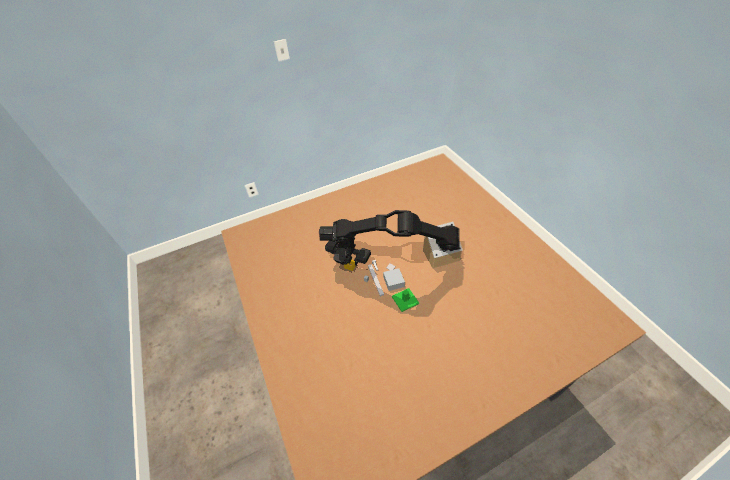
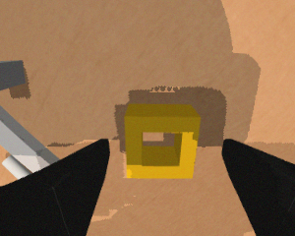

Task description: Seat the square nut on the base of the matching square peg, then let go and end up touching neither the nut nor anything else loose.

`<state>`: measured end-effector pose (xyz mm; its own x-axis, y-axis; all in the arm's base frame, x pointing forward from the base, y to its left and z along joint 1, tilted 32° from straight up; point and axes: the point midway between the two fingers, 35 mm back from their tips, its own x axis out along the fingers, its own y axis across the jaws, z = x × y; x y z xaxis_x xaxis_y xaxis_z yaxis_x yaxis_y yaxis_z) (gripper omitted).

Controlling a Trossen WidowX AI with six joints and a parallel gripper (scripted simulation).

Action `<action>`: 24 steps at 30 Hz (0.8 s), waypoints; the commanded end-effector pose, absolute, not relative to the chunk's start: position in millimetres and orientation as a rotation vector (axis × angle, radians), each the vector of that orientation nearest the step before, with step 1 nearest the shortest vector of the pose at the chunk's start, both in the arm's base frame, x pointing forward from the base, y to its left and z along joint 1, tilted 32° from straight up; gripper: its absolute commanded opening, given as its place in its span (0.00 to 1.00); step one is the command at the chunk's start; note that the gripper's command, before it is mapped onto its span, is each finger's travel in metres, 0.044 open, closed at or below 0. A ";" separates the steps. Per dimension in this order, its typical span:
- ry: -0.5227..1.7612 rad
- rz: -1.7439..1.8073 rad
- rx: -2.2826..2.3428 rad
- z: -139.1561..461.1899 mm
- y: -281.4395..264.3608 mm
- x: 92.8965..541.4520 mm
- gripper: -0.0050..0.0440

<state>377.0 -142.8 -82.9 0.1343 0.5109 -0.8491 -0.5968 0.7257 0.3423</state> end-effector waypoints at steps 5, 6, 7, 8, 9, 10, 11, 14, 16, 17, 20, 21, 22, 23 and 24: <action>1.197 0.807 -0.070 -94.4 -134.9 375.7 0.76; 1.197 0.807 -0.070 -95.8 -134.0 375.9 0.76; 1.197 0.807 -0.070 -97.0 -133.3 376.0 0.76; 1.197 0.807 -0.070 -97.7 -132.9 376.1 0.76; 1.197 0.807 -0.070 -97.9 -132.7 376.1 0.76; 1.197 0.807 -0.070 -97.9 -132.7 376.1 0.71; 1.197 0.807 -0.070 -97.9 -132.7 376.1 0.66; 1.197 0.807 -0.070 -97.9 -132.7 376.1 0.62; 1.197 0.807 -0.070 -97.9 -132.7 376.1 0.59; 1.197 0.807 -0.070 -97.9 -132.7 376.1 0.58; 1.197 0.807 -0.070 -97.9 -132.7 376.1 0.55; 1.197 0.807 -0.070 -97.9 -132.7 376.1 0.55; 1.197 0.807 -0.070 -97.9 -132.7 376.1 0.53; 1.197 0.807 -0.070 -97.9 -132.7 376.1 0.52; 1.197 0.807 -0.070 -97.9 -132.7 376.1 0.51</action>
<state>375.4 -132.3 -97.8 0.1226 0.5191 -0.8459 -0.5937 0.7213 0.3566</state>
